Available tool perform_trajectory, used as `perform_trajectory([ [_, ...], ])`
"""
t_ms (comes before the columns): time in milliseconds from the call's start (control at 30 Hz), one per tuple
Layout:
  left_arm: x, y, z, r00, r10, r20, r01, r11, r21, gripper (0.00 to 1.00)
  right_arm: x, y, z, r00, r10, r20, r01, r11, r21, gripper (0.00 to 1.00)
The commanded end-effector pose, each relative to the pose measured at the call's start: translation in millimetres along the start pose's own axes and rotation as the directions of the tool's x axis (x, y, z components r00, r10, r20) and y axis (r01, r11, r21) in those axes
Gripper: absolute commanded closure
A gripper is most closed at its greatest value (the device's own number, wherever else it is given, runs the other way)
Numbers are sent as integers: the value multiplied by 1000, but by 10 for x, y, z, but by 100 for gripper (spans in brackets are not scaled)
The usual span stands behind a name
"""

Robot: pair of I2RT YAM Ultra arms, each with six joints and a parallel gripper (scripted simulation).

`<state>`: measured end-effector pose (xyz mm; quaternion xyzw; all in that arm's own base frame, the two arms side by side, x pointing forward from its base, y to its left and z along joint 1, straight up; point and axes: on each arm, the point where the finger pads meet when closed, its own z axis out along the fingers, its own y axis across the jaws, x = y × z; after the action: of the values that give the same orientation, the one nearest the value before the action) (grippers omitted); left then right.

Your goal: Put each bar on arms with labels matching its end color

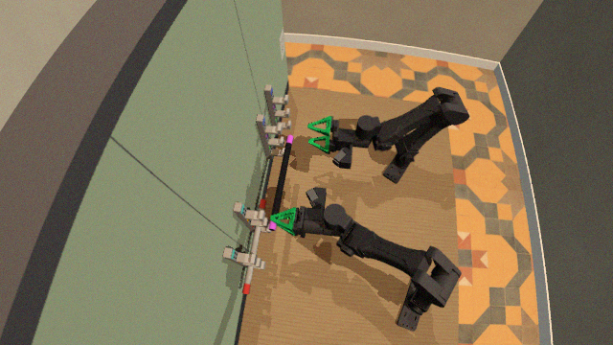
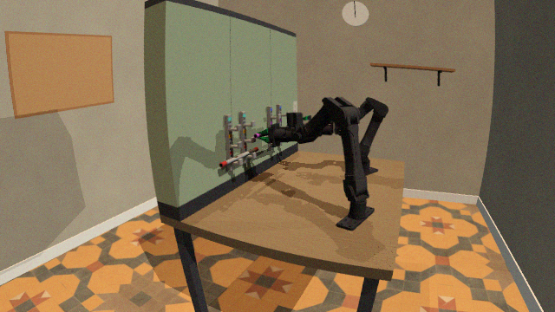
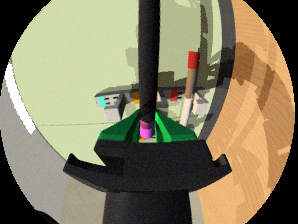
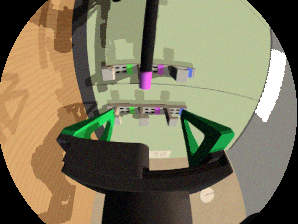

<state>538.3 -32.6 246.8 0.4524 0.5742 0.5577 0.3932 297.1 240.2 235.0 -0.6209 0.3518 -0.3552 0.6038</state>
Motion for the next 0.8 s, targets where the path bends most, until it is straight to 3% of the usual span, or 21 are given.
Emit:
perform_trajectory([
  [0,-54,298,-2,999,-53,5,53,996,-69,100,-13,-75,-12,1000,16,-9,-16,1000,19,0],
  [767,-54,289,-1,999,-53,5,53,996,-69,100,-180,-69,-26,1000,17,-9,-16,1000,19,0],
])
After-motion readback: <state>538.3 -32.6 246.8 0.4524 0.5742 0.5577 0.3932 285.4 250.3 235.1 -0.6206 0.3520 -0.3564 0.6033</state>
